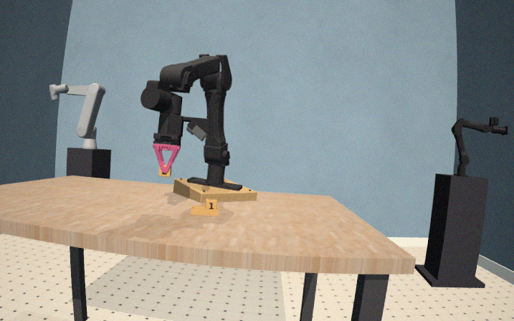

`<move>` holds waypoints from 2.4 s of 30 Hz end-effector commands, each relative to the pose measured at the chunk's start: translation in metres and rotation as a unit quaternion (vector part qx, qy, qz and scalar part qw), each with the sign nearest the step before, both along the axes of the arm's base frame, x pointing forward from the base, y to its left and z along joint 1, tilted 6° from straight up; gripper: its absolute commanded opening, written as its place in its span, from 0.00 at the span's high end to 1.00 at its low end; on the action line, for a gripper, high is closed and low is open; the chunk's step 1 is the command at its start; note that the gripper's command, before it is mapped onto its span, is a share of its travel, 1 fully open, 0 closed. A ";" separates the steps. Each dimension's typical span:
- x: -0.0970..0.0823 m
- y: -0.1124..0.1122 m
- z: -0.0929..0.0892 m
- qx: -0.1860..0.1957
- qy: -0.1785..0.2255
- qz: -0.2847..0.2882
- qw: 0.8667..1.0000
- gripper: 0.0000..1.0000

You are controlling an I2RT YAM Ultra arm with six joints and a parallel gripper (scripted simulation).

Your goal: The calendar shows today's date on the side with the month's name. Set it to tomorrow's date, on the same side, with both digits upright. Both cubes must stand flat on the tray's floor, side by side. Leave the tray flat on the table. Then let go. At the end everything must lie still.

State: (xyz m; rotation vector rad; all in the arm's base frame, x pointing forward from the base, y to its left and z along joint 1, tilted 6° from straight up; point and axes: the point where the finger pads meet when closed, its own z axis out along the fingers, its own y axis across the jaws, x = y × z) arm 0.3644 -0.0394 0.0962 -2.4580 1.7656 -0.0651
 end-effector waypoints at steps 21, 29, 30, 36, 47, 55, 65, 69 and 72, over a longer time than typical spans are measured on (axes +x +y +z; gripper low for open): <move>-0.036 0.081 0.030 0.004 -0.008 -0.012 1.000 0.74; -0.039 0.087 0.025 0.009 0.004 -0.005 1.000 0.74; -0.039 0.087 0.025 0.009 0.004 -0.006 1.000 0.74; -0.045 0.088 0.007 0.007 0.022 -0.003 1.000 0.74; -0.044 0.090 -0.015 0.006 0.024 -0.002 1.000 0.74; -0.043 0.093 -0.042 0.006 0.024 -0.002 1.000 0.74; -0.041 0.092 -0.056 0.005 0.024 -0.004 1.000 0.74; -0.034 0.093 -0.045 0.007 0.006 -0.004 1.000 0.74; -0.037 0.093 -0.045 0.007 0.011 -0.004 1.000 0.74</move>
